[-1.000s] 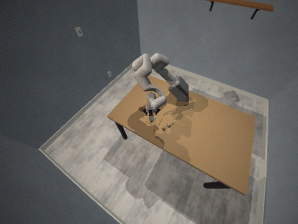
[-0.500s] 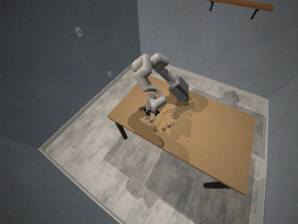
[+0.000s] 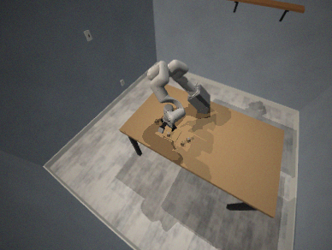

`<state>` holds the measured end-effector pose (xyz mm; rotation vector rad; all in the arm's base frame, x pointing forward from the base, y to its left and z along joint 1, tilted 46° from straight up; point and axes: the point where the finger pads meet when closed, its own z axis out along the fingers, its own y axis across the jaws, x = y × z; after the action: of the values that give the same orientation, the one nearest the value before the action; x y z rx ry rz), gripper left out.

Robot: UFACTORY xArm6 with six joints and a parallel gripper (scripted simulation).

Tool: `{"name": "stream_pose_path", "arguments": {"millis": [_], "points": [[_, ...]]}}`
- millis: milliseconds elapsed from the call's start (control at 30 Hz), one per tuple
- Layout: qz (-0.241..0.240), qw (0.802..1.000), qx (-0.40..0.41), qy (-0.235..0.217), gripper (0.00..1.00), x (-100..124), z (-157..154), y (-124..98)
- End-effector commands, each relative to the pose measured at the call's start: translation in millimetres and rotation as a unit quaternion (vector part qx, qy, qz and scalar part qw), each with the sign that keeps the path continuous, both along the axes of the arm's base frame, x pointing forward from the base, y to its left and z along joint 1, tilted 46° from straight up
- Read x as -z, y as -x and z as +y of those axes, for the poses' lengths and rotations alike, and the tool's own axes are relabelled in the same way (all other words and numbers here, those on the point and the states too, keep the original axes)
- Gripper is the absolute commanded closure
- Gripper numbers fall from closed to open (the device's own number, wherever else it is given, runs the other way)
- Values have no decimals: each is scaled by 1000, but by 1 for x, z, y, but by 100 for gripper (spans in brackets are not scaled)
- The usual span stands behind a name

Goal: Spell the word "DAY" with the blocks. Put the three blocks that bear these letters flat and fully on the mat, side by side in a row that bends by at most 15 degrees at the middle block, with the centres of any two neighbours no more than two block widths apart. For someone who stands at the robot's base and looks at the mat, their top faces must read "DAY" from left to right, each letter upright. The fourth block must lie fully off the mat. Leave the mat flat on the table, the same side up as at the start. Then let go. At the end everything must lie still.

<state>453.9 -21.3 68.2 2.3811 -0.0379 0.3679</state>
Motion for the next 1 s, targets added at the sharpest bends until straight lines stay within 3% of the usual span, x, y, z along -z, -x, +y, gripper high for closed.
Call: {"name": "stream_pose_path", "arguments": {"millis": [0,33,567,967], "points": [[-37,999,29,-10,0,0,0,-1],[-59,997,52,-18,0,1,-1,-1],[-156,974,155,-56,0,4,-3,-3],[-249,930,254,-93,0,7,-6,-4]]}}
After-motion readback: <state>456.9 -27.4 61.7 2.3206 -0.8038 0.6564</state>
